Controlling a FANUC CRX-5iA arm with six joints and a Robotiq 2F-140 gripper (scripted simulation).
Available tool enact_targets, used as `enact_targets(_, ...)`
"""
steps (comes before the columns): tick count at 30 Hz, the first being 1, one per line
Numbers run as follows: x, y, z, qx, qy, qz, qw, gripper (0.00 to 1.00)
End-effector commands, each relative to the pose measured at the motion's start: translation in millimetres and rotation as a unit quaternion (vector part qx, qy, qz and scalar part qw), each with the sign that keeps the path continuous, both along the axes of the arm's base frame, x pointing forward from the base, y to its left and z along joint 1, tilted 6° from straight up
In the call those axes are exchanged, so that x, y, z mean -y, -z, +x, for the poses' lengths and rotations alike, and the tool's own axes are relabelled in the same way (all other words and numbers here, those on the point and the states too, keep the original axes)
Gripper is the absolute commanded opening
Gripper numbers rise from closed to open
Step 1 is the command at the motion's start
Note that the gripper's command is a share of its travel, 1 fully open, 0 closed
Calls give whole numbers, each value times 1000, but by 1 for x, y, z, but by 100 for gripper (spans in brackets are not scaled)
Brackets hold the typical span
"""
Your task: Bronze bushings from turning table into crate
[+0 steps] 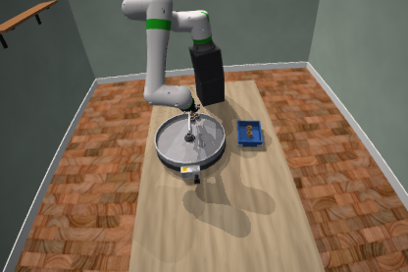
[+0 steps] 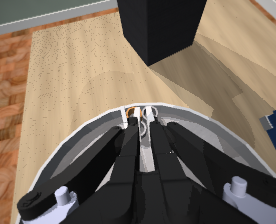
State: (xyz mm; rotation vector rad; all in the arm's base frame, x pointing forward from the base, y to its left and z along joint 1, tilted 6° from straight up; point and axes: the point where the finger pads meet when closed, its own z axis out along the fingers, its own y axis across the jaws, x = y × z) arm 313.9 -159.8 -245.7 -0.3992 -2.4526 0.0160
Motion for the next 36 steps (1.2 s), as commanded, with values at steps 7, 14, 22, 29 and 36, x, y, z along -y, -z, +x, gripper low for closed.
enact_targets(7,0,0,0,0,0,0,1000,6)
enact_targets(14,0,0,0,0,0,0,1000,6)
enact_targets(22,0,0,0,0,0,0,1000,6)
enact_targets(29,0,0,0,0,0,0,1000,6)
enact_targets(36,2,18,0,0,0,0,1000,6)
